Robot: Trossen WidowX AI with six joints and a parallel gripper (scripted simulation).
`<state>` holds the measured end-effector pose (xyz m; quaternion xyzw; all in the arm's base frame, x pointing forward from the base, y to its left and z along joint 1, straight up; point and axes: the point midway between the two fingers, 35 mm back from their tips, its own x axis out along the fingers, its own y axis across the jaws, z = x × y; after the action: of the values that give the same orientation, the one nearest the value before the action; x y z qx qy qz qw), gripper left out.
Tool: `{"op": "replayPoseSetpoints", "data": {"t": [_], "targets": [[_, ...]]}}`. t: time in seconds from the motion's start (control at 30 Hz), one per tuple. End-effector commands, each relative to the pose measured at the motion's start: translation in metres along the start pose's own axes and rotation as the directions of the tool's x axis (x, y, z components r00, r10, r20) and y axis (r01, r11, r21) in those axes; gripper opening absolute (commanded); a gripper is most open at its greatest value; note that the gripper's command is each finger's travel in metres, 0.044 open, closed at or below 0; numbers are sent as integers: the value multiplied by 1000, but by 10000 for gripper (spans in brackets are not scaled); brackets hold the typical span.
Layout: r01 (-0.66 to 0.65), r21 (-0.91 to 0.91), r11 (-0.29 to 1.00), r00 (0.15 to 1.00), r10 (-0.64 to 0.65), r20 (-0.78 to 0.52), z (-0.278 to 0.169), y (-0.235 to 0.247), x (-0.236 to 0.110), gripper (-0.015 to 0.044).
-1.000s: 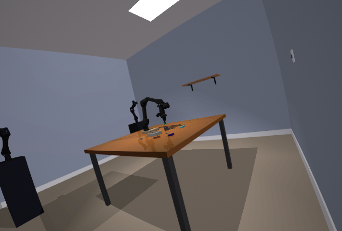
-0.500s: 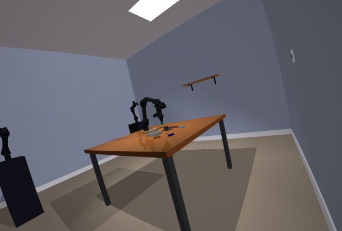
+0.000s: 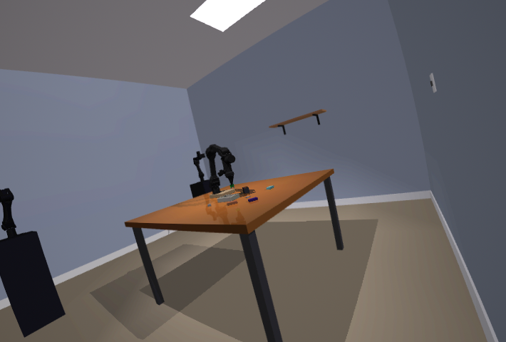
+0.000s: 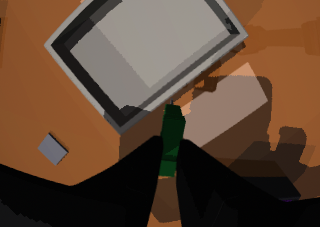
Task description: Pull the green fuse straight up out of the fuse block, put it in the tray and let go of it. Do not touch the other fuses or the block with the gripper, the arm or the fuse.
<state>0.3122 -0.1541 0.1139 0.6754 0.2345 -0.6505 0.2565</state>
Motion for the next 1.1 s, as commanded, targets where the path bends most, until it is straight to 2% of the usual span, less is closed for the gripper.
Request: {"op": "replayPoseSetpoints", "data": {"t": [0.0, 0.2, 1.07], "targets": [[11, -3, 1000, 1000, -11, 7, 18, 12, 4, 0], [9, -3, 1000, 1000, -9, 10, 48, 27, 4, 0], [9, -3, 1000, 1000, -9, 10, 49, 27, 40, 0]]}}
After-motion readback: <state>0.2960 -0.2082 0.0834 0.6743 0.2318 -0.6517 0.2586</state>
